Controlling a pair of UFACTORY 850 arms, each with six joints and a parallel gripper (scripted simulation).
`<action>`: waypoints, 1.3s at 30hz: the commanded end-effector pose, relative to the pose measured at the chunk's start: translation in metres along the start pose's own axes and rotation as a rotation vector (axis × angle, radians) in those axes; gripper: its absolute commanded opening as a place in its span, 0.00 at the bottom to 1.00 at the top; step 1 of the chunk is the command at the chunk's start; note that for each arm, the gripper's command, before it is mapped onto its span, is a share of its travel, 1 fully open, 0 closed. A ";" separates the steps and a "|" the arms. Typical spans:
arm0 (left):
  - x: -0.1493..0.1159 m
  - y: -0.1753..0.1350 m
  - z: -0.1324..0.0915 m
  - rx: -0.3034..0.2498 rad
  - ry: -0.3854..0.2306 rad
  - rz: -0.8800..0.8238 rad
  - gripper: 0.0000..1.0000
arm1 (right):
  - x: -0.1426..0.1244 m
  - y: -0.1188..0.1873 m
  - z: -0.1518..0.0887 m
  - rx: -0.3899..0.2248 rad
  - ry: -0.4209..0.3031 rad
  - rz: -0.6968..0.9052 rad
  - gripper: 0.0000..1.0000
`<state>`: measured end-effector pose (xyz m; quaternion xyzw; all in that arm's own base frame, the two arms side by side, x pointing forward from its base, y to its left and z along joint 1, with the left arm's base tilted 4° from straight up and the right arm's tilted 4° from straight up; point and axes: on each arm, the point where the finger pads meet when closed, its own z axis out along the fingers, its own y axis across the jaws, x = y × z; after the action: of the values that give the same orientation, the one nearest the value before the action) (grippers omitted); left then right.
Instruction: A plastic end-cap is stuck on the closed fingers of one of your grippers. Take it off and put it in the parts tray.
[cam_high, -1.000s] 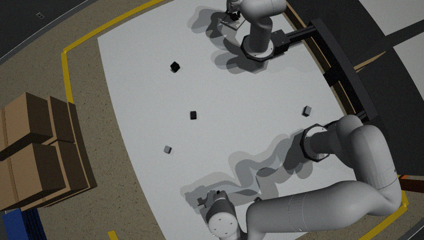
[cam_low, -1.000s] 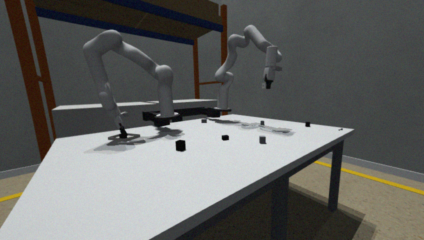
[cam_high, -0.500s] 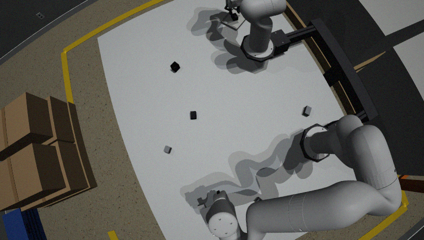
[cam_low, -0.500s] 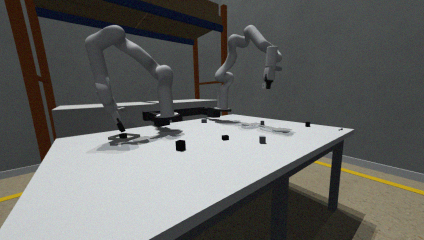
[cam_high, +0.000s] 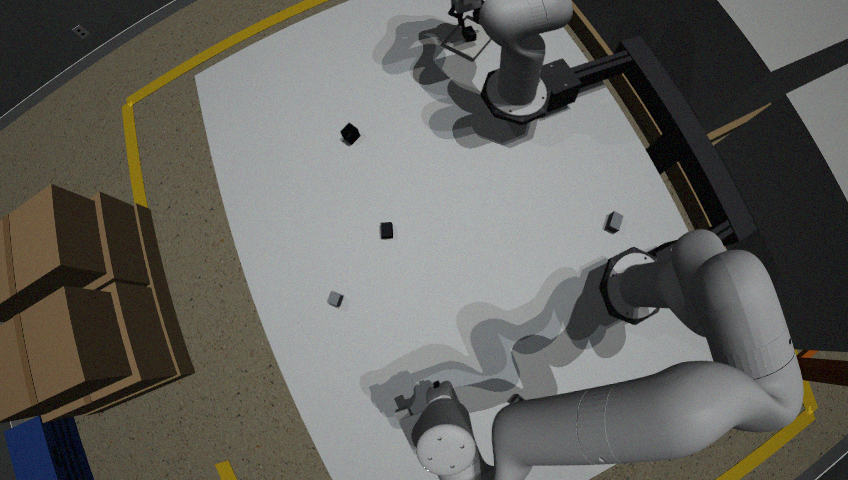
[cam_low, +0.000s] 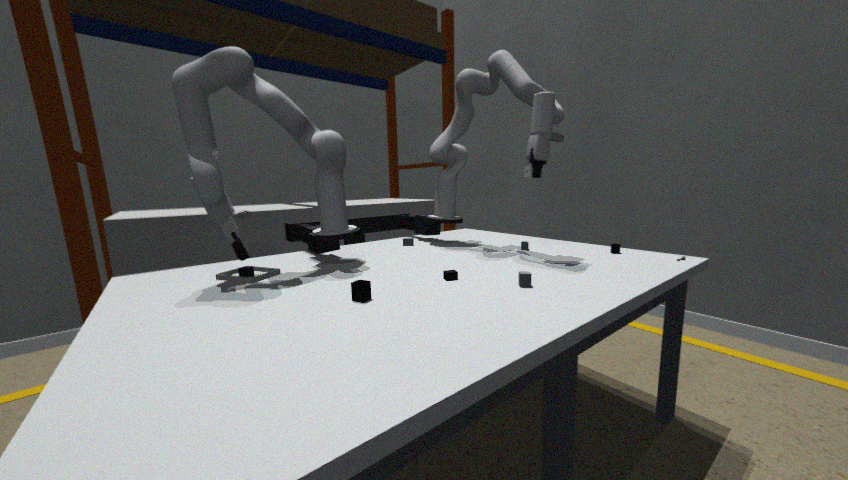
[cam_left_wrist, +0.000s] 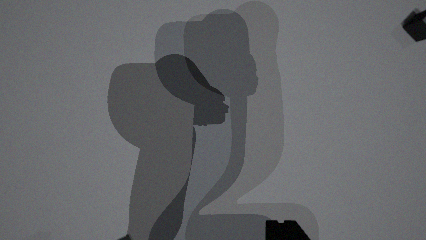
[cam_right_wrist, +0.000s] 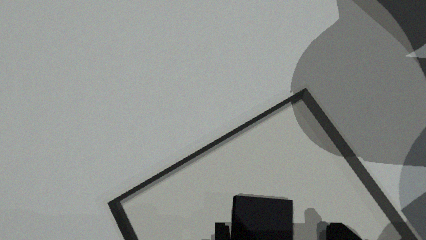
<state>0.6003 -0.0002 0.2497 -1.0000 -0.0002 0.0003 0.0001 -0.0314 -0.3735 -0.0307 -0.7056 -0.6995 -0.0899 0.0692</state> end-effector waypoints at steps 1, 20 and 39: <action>0.001 0.000 -0.001 0.000 0.002 0.000 0.00 | -0.001 0.000 0.000 0.000 -0.001 0.000 0.57; 0.001 0.000 -0.001 0.000 0.002 0.000 0.00 | -0.021 0.051 -0.019 0.032 -0.017 0.111 0.57; 0.001 0.000 -0.001 0.000 0.002 0.000 0.00 | -0.033 0.102 -0.035 0.054 -0.040 0.205 0.57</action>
<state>0.6003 -0.0002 0.2497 -1.0000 -0.0002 0.0002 0.0001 0.0579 -0.4111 -0.0045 -0.7659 -0.6354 -0.0571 0.0796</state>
